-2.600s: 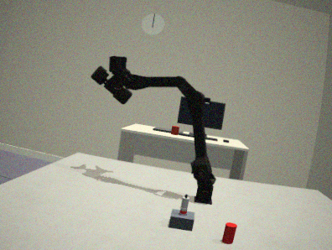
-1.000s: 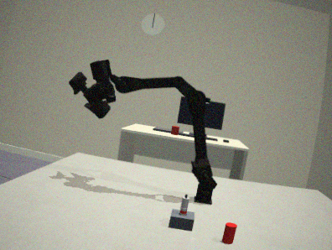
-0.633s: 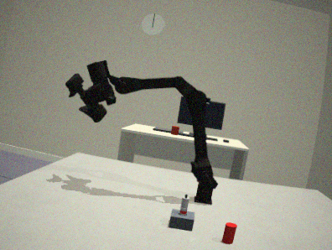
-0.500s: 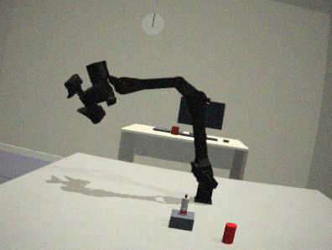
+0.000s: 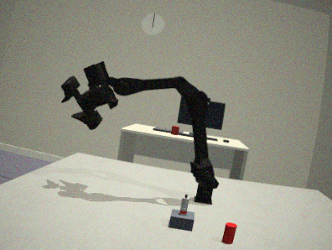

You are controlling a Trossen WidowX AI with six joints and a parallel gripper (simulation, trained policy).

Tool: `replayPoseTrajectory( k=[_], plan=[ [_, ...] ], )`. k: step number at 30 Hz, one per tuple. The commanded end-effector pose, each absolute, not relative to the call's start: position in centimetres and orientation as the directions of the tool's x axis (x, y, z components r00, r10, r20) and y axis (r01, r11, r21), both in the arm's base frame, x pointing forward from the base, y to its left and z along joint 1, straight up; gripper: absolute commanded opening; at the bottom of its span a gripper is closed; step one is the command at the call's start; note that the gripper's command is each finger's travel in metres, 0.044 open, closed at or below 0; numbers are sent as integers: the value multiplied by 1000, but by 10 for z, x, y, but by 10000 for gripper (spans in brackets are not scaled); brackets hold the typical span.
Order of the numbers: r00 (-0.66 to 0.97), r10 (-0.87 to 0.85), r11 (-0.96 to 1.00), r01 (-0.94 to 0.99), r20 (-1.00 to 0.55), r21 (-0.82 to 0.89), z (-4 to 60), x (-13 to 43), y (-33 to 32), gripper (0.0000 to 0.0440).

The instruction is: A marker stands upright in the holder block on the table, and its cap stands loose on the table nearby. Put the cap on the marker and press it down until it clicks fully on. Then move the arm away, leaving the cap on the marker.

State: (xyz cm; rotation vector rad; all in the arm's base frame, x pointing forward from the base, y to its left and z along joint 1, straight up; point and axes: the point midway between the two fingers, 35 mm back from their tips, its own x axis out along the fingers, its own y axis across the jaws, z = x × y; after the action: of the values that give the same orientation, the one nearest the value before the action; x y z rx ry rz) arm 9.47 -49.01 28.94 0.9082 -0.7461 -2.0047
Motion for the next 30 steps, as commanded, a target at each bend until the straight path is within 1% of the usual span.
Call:
replayPoseTrajectory(
  k=[1,30],
  plan=[
    [-400,-847,-507,414,-350,756,284,108,-489,302],
    [-163,-869,-493,350,-467,796,253,227,-450,305]
  ],
)
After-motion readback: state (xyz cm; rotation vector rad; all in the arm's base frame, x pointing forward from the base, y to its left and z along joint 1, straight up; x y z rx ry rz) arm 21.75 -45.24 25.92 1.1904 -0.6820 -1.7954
